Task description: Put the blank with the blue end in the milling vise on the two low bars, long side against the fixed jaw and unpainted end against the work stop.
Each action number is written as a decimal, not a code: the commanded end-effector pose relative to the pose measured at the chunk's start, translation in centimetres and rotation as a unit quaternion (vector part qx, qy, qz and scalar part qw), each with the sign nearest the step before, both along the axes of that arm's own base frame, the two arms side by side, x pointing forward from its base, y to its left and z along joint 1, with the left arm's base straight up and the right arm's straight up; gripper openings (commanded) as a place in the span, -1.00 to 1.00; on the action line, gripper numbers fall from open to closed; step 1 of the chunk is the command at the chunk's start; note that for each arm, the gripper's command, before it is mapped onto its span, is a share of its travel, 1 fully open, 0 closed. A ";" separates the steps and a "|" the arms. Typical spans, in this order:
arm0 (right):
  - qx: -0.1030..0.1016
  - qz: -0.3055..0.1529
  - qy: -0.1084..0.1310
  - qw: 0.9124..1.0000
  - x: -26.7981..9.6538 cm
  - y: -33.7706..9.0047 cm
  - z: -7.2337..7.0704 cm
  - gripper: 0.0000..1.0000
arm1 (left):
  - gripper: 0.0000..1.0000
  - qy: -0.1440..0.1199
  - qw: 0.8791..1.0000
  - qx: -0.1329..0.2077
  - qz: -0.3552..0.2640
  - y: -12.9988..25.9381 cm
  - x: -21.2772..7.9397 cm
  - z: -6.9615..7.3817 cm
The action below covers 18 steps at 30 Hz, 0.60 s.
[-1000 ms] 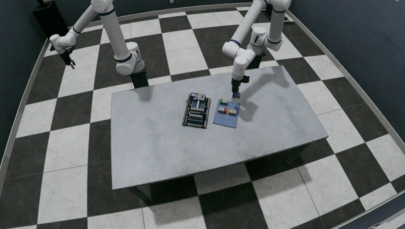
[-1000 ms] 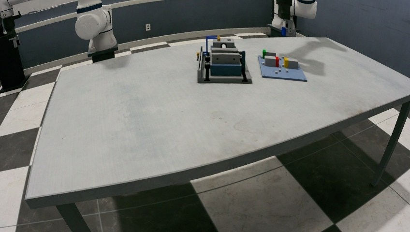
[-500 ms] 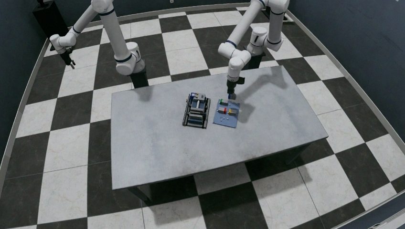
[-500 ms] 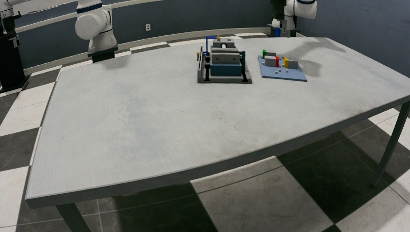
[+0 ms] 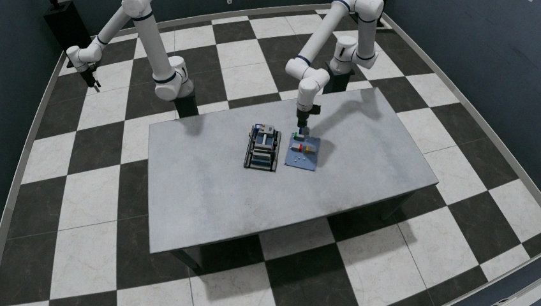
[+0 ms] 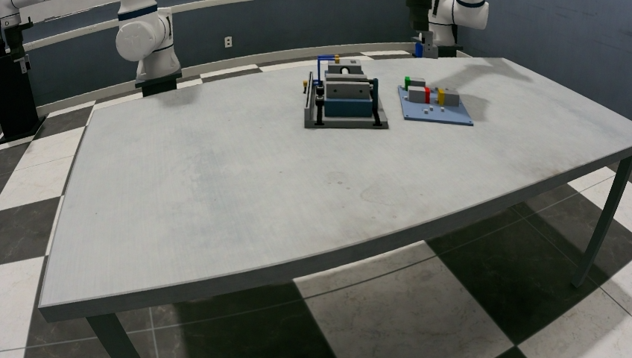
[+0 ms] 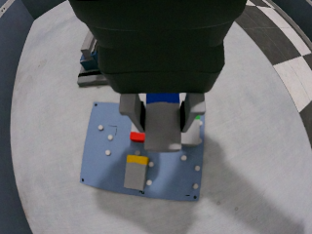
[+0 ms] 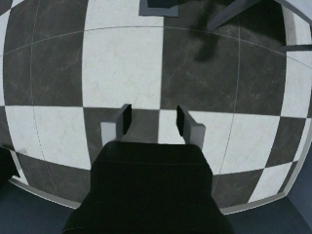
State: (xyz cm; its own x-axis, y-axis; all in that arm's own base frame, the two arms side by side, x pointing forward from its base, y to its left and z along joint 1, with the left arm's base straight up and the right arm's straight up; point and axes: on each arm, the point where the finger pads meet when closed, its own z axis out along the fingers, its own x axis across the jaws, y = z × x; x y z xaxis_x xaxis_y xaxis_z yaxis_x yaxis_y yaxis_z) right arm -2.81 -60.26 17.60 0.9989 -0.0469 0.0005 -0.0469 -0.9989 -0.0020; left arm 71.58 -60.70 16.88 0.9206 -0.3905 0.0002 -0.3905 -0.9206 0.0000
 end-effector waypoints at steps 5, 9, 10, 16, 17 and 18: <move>-0.001 0.000 0.000 1.000 0.0 -0.1 0.1 1.00 | -1.00 -0.001 1.000 -0.001 0.000 -1.9 0.3 0.1; -0.001 0.000 0.000 1.000 0.0 -0.1 0.1 1.00 | -1.00 -0.001 1.000 -0.001 0.000 -3.1 0.4 0.1; -0.001 0.000 0.000 1.000 0.0 -0.1 0.1 1.00 | -1.00 -0.001 1.000 -0.001 0.000 -3.4 0.5 0.1; -0.001 0.000 0.000 1.000 0.0 -0.1 0.1 1.00 | -1.00 -0.001 1.000 -0.001 0.000 -5.2 0.7 0.0; -0.001 0.000 0.000 1.000 0.0 -0.1 0.1 1.00 | -1.00 -0.001 1.000 -0.001 0.000 -5.5 0.8 0.0; -0.001 0.000 0.000 1.000 0.0 -0.1 0.1 1.00 | -1.00 -0.001 1.000 -0.001 0.000 -5.8 0.8 0.0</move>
